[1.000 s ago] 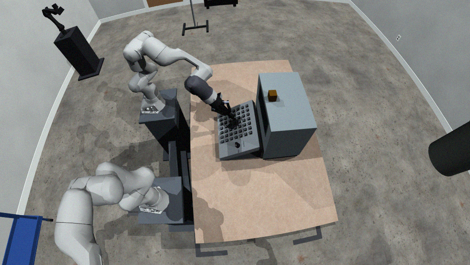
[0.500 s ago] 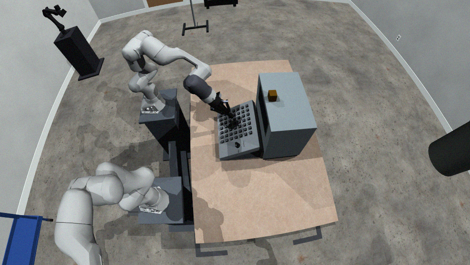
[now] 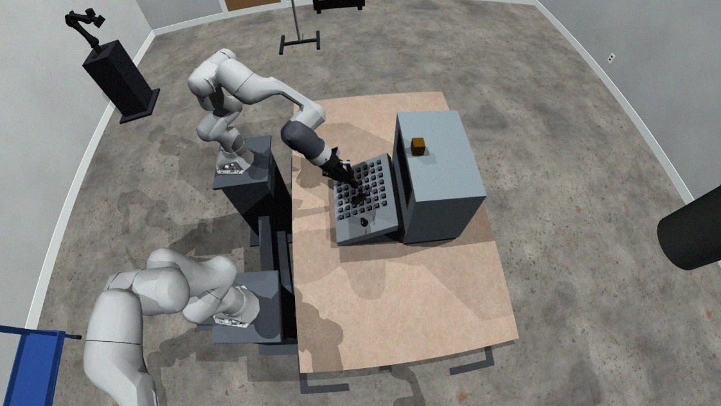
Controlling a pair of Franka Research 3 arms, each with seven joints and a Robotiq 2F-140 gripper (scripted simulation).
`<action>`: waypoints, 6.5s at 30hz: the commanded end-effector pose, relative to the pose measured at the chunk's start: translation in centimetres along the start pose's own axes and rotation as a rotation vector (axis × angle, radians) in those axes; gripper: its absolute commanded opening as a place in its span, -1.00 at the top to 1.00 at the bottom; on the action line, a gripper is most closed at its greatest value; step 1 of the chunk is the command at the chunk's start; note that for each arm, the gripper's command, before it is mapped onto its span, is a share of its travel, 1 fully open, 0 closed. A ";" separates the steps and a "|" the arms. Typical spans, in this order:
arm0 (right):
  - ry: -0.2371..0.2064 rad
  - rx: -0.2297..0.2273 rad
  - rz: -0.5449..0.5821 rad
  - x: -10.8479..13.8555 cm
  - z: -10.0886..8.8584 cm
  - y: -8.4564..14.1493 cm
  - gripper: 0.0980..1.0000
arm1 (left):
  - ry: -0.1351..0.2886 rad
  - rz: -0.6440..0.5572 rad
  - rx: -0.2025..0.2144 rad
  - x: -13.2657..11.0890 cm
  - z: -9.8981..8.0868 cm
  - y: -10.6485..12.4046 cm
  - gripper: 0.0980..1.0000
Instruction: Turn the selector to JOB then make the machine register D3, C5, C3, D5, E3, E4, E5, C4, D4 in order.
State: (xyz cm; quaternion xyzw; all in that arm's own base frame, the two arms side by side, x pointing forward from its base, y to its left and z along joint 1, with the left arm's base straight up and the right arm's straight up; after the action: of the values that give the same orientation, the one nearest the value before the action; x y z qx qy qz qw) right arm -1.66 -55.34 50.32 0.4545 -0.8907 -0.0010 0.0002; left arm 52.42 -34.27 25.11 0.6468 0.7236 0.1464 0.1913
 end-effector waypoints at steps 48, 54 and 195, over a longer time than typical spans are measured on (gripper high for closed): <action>0.000 0.002 -0.004 0.1 0.0 -0.1 -1.00 | 0.009 -0.021 0.002 0.0 2.3 0.0 1.00; 0.000 0.002 -0.004 0.1 0.0 -0.1 -1.00 | 0.009 -0.021 0.002 0.0 2.4 0.0 1.00; 0.000 0.002 -0.004 0.1 0.0 -0.1 -1.00 | 0.009 -0.021 0.002 0.3 0.1 1.0 1.00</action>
State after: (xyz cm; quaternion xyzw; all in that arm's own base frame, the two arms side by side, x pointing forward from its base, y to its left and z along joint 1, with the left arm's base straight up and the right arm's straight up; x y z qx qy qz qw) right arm -1.66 -55.34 50.32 0.4545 -0.8907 -0.0010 0.0002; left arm 52.71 -34.23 25.11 0.6359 0.7334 0.1460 0.1909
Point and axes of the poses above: on each arm, the point where the finger pads meet when closed, its own z axis out along the fingers, its own y axis across the jaws, x = y × z, the point moved 9 cm from there along -z, back along the fingers, and after that the axes turned 11 degrees about -z, right-handed, at the moved point
